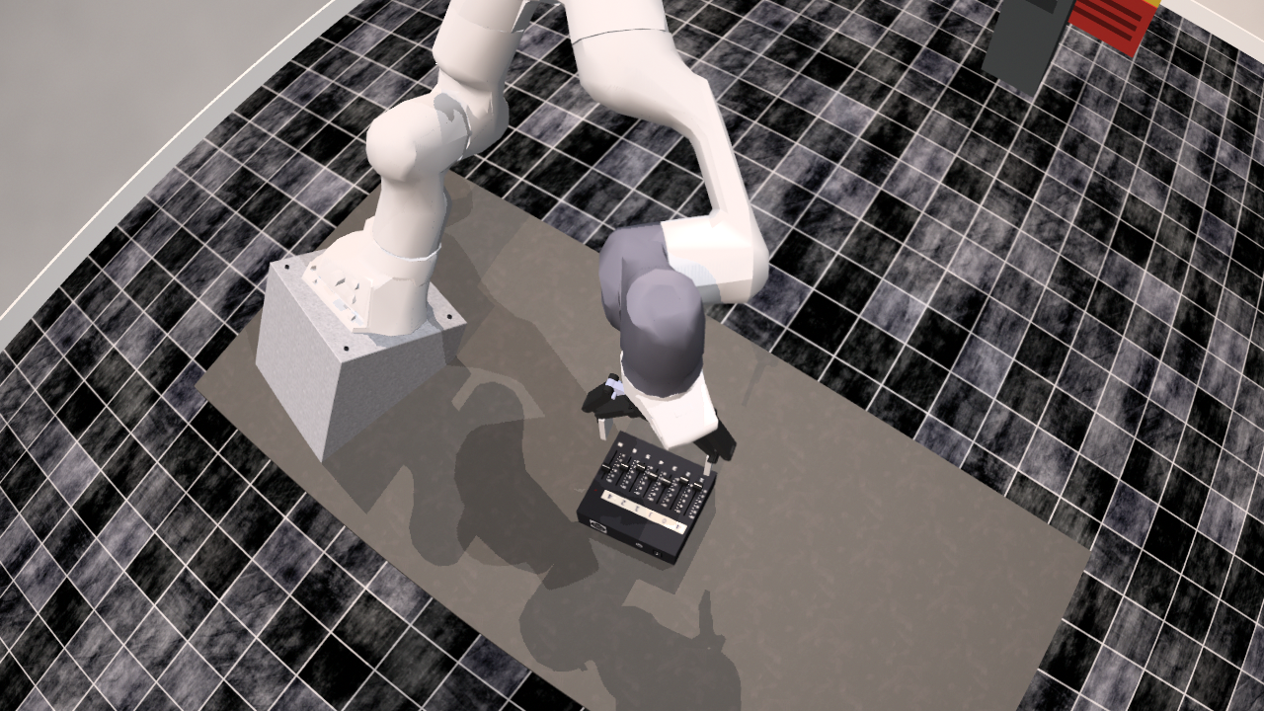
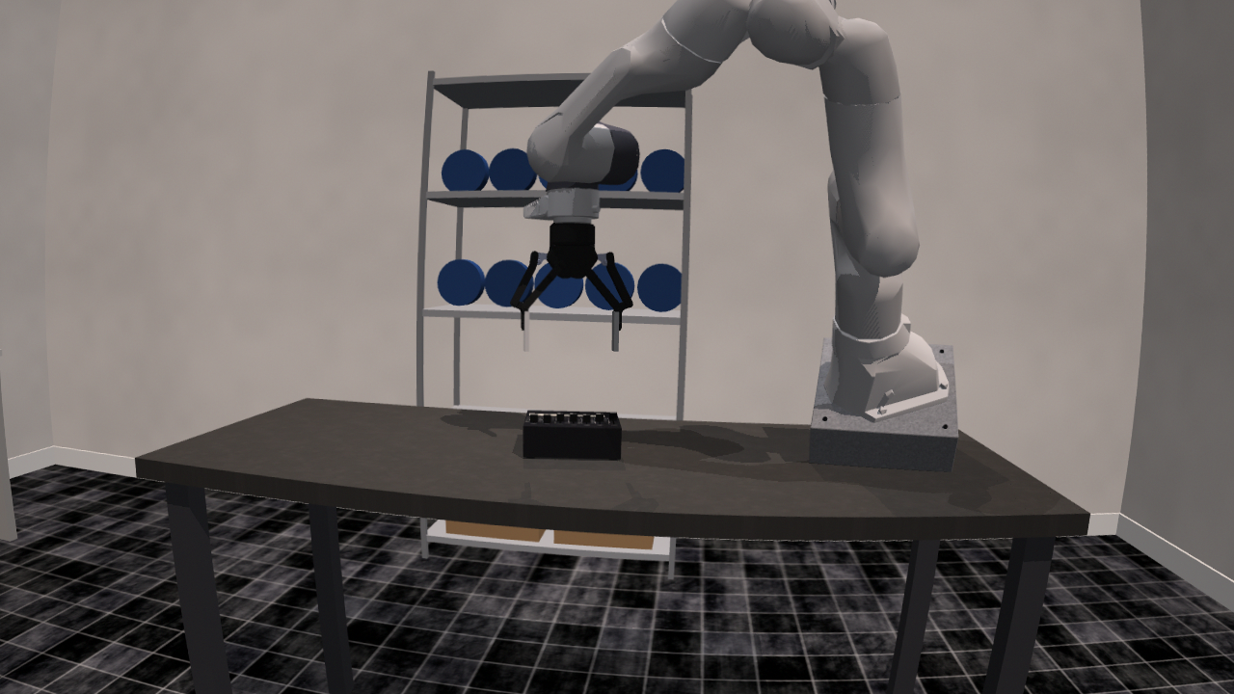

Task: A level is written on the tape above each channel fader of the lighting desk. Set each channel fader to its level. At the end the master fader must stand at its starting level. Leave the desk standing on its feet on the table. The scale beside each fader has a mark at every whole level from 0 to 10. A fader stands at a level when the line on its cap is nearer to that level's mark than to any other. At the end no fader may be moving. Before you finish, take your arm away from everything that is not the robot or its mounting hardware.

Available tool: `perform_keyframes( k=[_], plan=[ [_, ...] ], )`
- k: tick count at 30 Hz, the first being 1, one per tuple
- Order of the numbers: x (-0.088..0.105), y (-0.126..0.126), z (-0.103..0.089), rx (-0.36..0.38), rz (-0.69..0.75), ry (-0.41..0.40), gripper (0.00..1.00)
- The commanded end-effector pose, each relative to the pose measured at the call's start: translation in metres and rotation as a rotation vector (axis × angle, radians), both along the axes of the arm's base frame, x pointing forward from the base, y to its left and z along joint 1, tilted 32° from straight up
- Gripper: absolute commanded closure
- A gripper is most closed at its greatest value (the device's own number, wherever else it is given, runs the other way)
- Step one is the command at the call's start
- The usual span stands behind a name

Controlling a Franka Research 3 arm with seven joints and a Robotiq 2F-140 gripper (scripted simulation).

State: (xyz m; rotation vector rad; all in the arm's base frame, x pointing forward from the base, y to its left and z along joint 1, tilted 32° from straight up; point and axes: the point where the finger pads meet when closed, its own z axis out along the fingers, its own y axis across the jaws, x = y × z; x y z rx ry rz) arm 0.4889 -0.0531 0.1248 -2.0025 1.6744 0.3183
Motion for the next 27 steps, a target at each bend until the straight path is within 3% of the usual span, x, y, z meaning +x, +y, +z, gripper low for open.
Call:
perform_keyframes(
  k=[1,20,26,27],
  plan=[
    [-0.003,-0.021,-0.002,-0.044,0.235,-0.145,0.0],
    [-0.003,-0.026,-0.002,-0.149,0.617,-0.348,0.0],
    [0.017,-0.004,-0.005,-0.158,0.771,-0.479,0.0],
    [0.022,0.003,-0.006,-0.141,0.672,-0.421,0.0]
  ],
)
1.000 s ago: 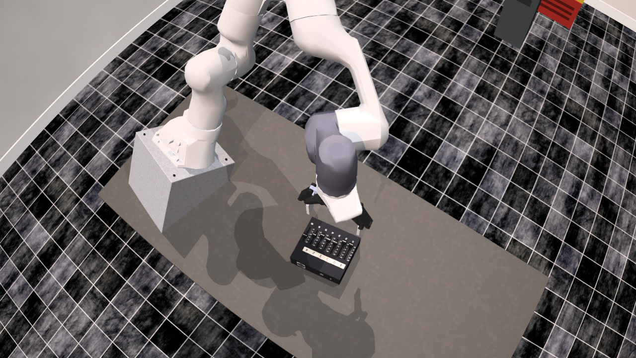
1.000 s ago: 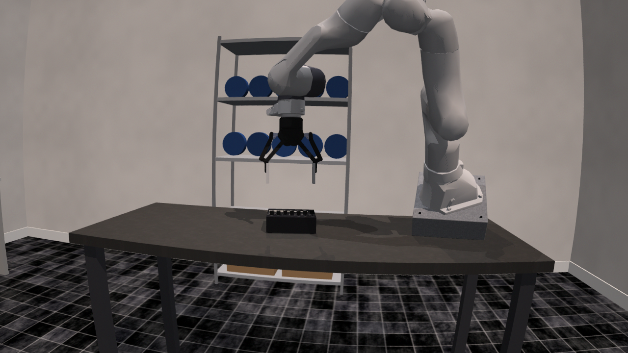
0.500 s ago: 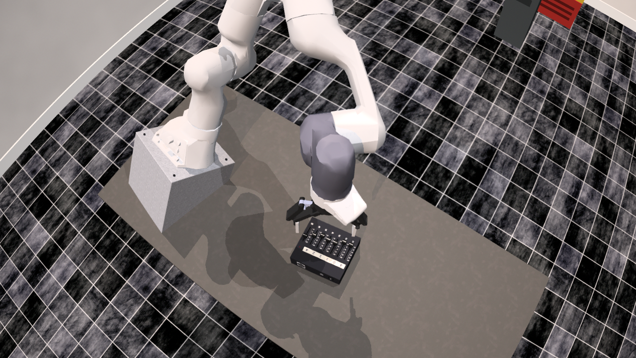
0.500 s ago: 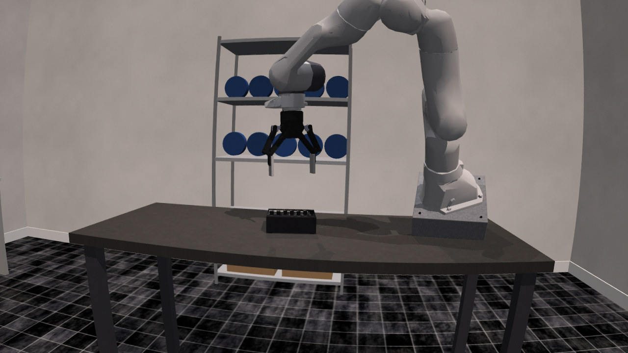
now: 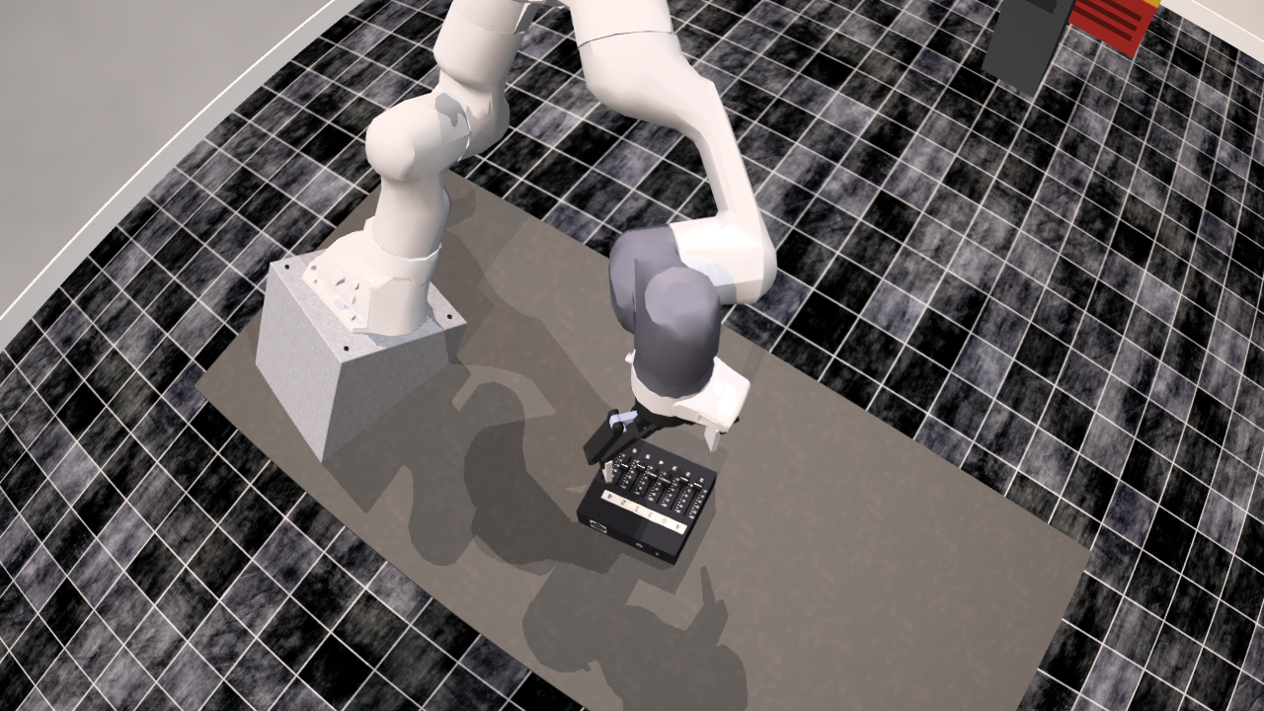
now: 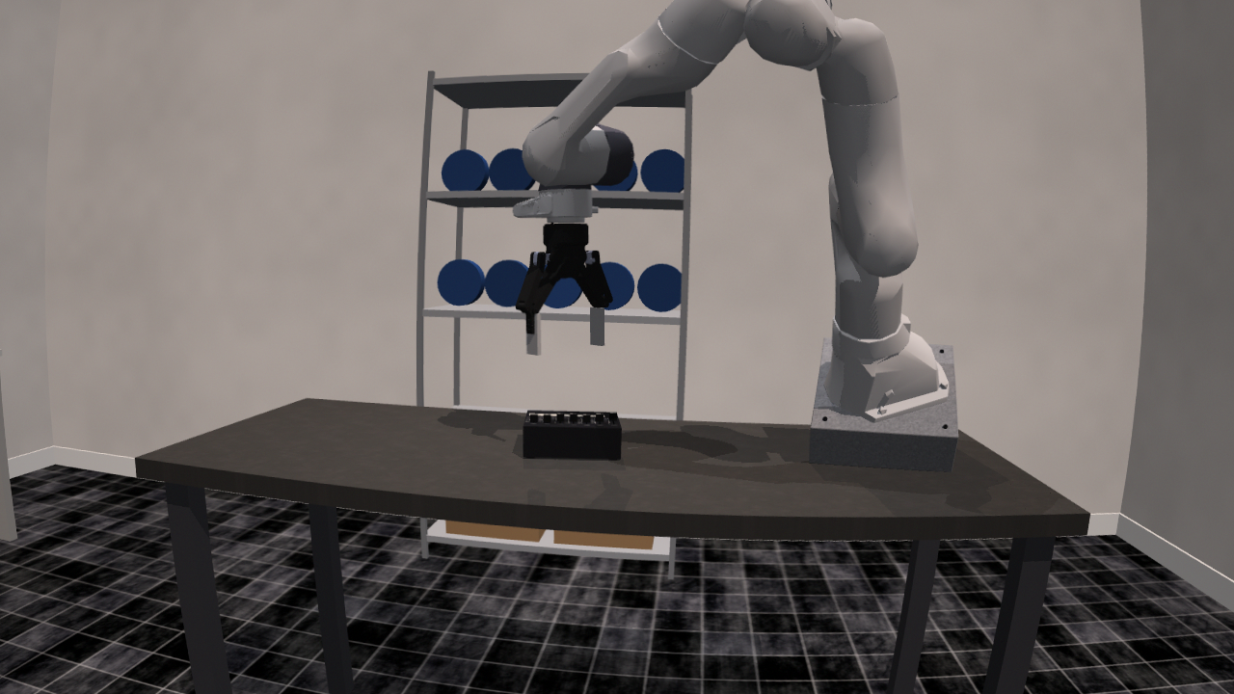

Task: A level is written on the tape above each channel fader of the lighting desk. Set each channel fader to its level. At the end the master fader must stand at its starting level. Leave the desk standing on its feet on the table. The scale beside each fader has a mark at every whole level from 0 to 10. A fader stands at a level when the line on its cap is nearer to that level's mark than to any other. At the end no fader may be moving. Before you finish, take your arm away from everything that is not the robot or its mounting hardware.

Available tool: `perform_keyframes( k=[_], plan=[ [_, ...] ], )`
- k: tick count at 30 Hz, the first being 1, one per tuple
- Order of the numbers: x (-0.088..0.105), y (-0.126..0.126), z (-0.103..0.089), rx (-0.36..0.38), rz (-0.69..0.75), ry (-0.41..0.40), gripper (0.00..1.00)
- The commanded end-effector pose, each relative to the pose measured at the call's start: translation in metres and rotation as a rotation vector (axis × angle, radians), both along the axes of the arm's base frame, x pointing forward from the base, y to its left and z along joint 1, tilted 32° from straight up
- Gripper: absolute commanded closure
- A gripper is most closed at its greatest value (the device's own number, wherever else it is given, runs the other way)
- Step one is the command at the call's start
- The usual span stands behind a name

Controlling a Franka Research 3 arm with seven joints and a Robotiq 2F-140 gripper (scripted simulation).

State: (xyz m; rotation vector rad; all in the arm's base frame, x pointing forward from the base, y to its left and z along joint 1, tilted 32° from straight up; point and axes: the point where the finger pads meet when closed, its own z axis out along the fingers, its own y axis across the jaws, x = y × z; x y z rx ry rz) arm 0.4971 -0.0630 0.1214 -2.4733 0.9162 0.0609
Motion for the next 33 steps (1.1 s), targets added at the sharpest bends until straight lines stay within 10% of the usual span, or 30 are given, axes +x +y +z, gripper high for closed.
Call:
perform_keyframes(
  k=[1,4,14,15,33],
  plan=[
    [0.02,0.02,-0.004,0.035,-0.013,-0.028,0.0],
    [0.036,0.043,-0.008,0.079,-0.283,0.126,0.0],
    [0.053,0.071,-0.012,0.132,-0.484,0.242,0.0],
    [0.053,0.071,-0.012,0.136,-0.507,0.254,1.0],
    [0.053,0.071,-0.012,0.147,-0.677,0.345,1.0]
  ],
)
